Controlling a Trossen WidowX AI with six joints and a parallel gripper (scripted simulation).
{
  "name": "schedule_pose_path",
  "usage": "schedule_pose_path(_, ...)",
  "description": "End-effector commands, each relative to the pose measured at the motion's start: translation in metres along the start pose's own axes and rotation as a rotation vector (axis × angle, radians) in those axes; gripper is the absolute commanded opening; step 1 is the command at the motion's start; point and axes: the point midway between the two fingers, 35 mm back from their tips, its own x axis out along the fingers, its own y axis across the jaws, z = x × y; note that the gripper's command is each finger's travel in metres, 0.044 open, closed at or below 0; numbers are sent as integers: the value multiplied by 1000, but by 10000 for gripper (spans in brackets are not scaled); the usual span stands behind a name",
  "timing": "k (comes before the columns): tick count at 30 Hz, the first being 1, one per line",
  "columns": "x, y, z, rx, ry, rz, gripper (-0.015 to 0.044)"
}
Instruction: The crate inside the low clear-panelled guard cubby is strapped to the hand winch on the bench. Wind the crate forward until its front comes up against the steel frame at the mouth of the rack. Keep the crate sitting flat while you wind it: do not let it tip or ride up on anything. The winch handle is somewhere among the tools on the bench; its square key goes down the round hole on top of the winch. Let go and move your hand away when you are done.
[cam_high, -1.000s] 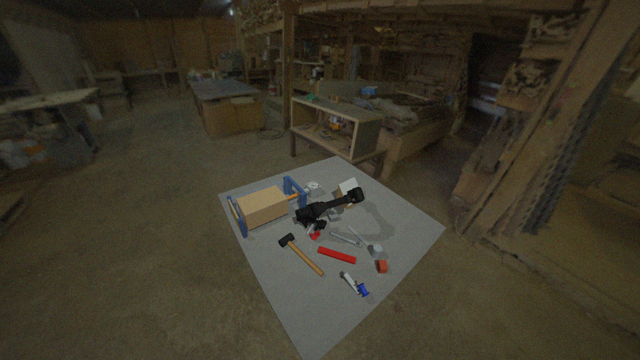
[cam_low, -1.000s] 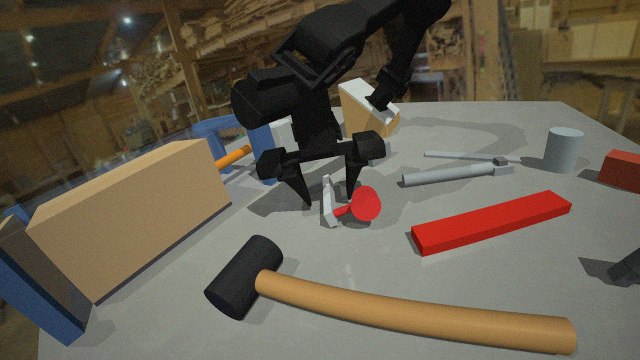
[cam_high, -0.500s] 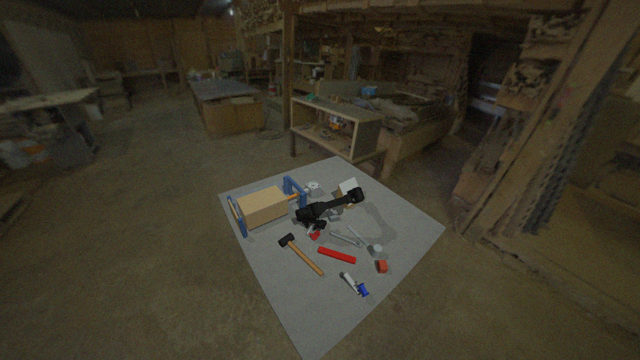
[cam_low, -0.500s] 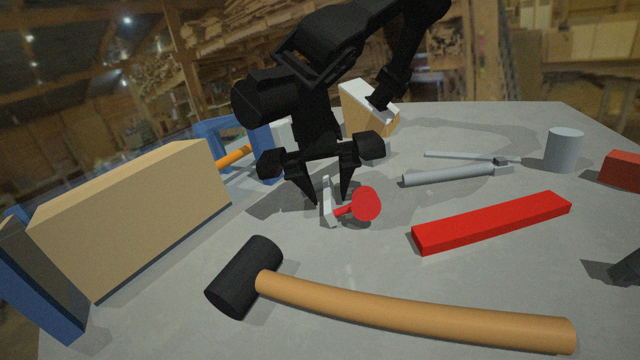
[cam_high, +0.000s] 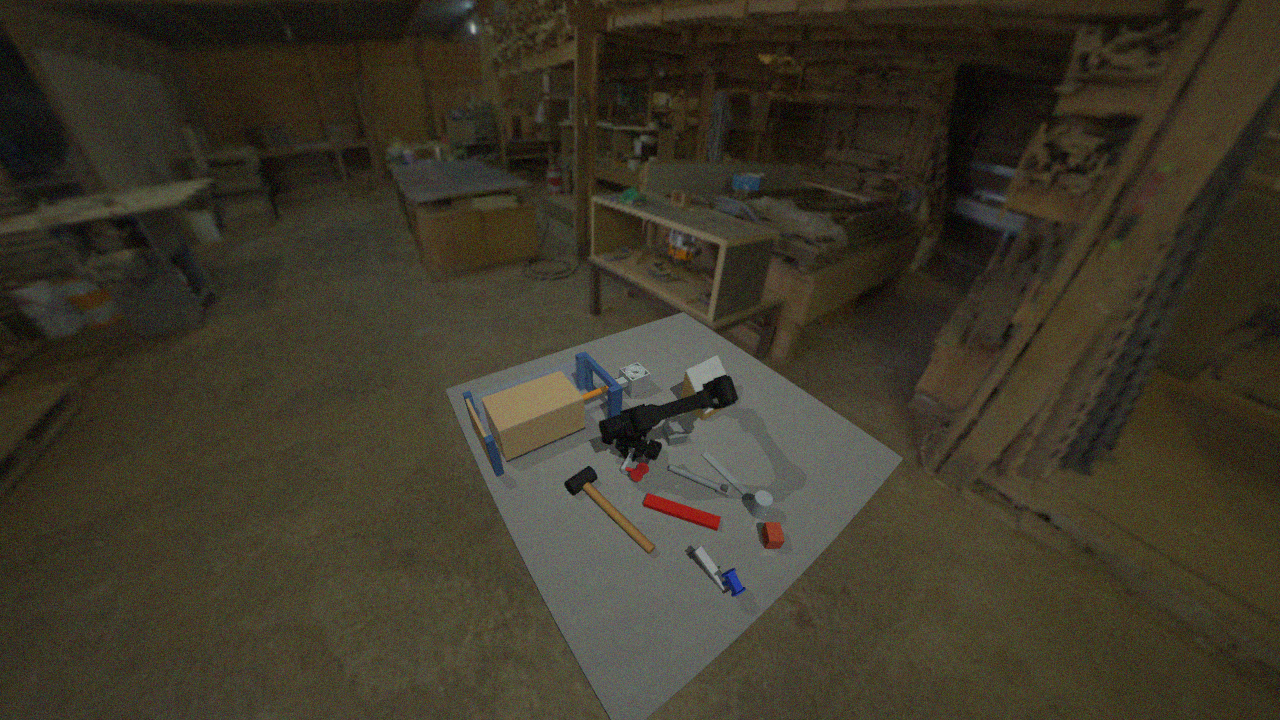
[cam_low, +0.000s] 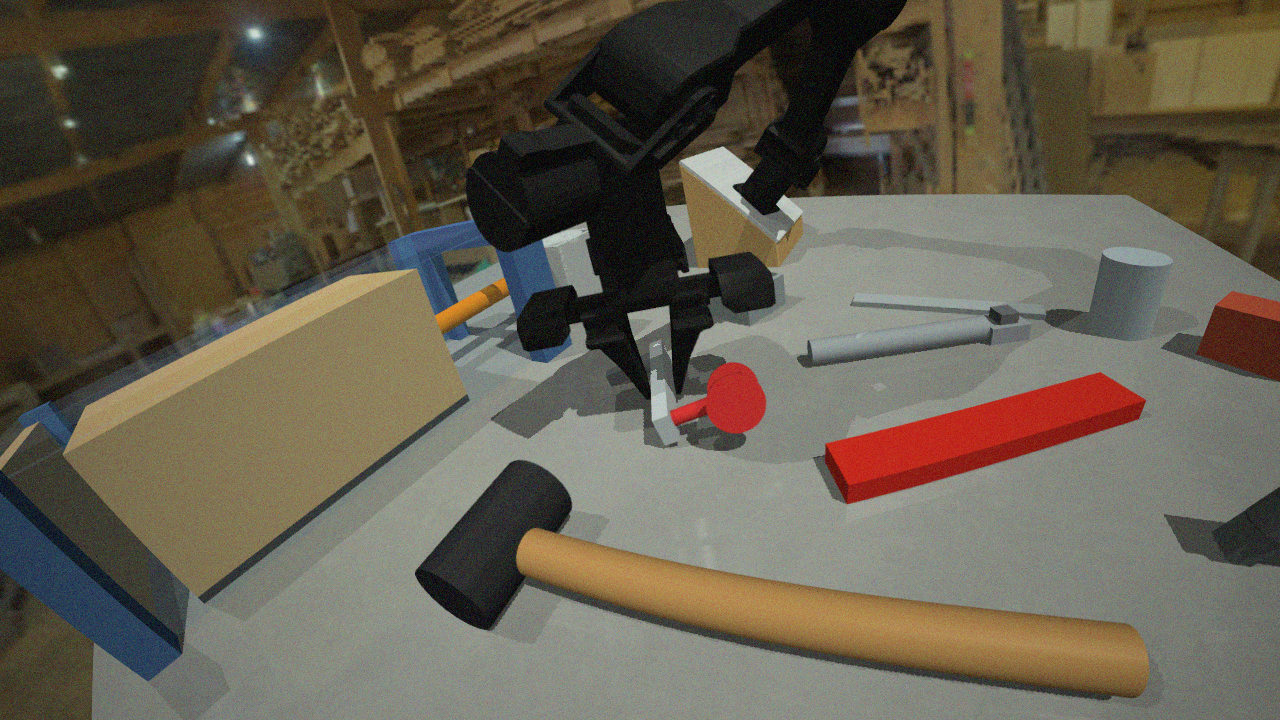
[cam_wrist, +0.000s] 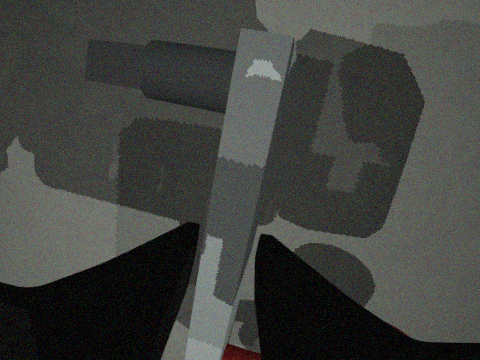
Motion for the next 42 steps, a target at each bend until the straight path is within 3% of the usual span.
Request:
schedule_pose_path(1, 0, 0, 0, -1, 0, 0, 80)
schedule_pose_path(10, 0, 0, 0, -1, 0, 0, 0)
schedule_pose_path(15, -7, 1, -1, 1, 1, 2, 0)
schedule_pose_path(18, -34, 5, -5, 8, 3, 7, 0)
schedule_pose_path(26, -151, 1, 0, 35, 17, 13, 0)
schedule_pose_path(34, -156, 4, 3, 43, 31, 19, 0)
schedule_pose_path(42, -162, 30, 30, -139, 17, 42, 0)
